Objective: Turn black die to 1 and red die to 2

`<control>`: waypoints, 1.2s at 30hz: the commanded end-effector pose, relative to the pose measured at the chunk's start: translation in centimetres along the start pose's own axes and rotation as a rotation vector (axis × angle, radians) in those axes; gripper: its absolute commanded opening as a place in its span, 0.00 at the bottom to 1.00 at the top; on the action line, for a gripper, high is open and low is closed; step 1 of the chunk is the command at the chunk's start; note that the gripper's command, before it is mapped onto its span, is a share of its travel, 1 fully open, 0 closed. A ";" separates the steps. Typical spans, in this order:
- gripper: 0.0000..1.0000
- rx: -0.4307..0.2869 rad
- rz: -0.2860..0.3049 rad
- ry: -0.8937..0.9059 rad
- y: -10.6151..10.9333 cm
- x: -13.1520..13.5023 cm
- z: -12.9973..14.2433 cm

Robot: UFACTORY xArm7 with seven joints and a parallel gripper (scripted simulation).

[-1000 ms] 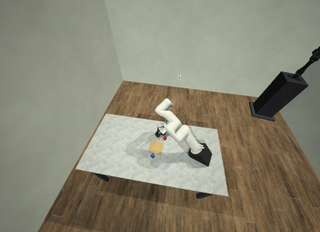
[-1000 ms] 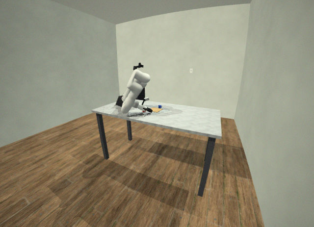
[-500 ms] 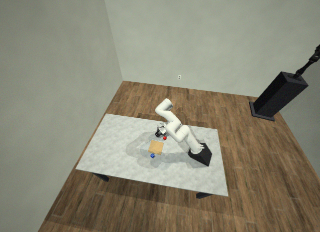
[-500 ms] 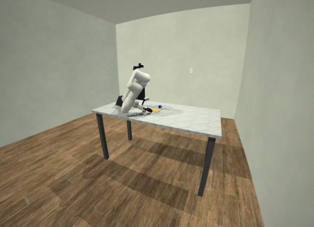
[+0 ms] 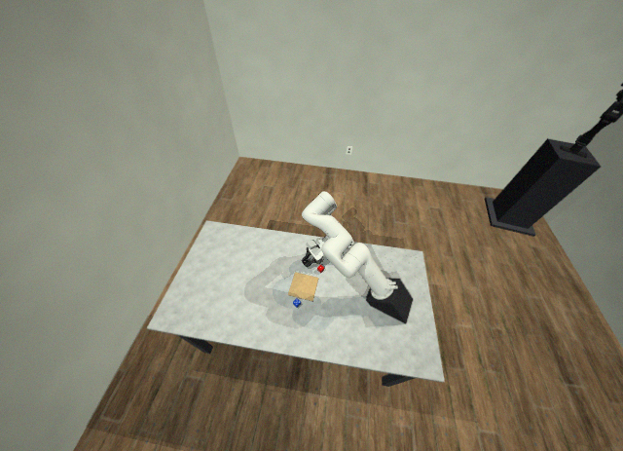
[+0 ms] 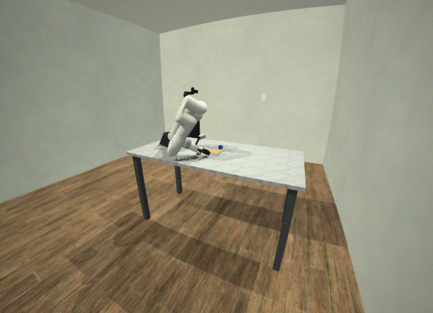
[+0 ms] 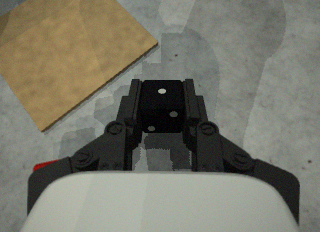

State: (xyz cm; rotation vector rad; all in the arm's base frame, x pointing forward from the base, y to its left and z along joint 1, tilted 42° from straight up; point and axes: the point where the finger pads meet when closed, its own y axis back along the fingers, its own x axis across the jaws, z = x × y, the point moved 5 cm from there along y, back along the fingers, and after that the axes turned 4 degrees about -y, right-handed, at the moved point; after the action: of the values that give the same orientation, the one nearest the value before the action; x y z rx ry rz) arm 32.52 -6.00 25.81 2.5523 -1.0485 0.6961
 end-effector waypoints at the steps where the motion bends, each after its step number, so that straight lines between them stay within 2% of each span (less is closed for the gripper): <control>1: 0.27 0.000 0.001 0.001 0.0 0.0 0.1; 36: 0.27 0.000 0.001 0.001 -0.5 0.1 1.0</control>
State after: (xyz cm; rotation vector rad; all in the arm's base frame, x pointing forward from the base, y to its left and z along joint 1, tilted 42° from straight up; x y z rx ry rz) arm 33.31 -6.12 24.92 2.5524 -1.0485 0.6961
